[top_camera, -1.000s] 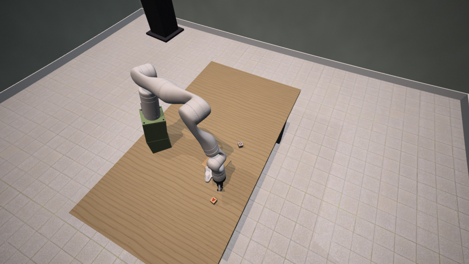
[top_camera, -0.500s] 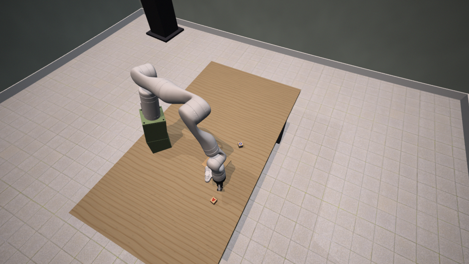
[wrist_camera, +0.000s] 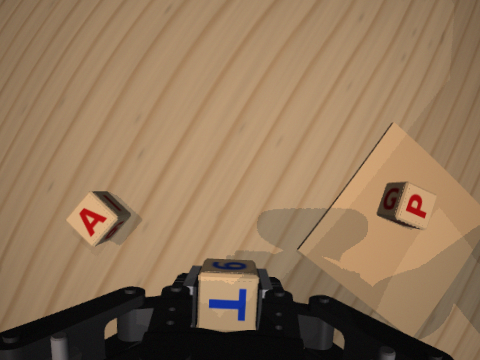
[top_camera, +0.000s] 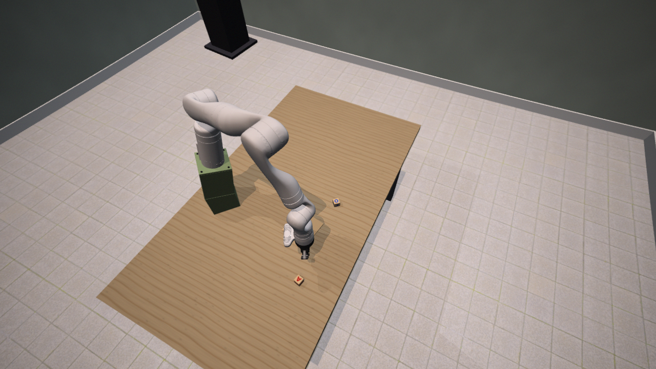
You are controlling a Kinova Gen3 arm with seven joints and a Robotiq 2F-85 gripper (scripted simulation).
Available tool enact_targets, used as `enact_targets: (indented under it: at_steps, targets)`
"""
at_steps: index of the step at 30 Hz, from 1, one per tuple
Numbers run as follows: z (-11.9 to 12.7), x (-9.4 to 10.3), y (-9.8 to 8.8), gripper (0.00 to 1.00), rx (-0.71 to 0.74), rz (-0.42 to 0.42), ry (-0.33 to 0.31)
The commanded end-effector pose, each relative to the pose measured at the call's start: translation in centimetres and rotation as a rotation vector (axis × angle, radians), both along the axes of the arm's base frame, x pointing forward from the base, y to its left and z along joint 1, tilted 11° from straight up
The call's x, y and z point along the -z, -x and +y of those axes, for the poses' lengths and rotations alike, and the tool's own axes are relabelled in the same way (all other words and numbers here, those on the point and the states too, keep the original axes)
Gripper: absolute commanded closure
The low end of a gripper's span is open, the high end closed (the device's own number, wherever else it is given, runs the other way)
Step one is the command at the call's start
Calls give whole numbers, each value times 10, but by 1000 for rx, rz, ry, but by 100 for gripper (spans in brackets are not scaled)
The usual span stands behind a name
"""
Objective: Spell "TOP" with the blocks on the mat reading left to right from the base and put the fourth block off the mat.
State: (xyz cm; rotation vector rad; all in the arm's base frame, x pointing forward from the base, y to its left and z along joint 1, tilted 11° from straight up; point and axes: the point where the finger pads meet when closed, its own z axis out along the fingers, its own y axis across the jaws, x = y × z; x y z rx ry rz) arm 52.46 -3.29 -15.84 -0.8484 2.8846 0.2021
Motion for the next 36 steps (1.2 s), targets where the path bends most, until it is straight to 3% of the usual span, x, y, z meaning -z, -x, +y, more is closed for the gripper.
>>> enact_targets:
  at_steps: [1,5,22,29,36]
  targets:
    - [-9,-29,-8,74,6,-26,7]
    - [-10,-39,-7,74,6,-26,7]
    - [-7,-40,-6,74,24,-23,1]
    - [3,-41,-4,74,83,-14,-17]
    - [33,-43,3,74,263,19,-68]
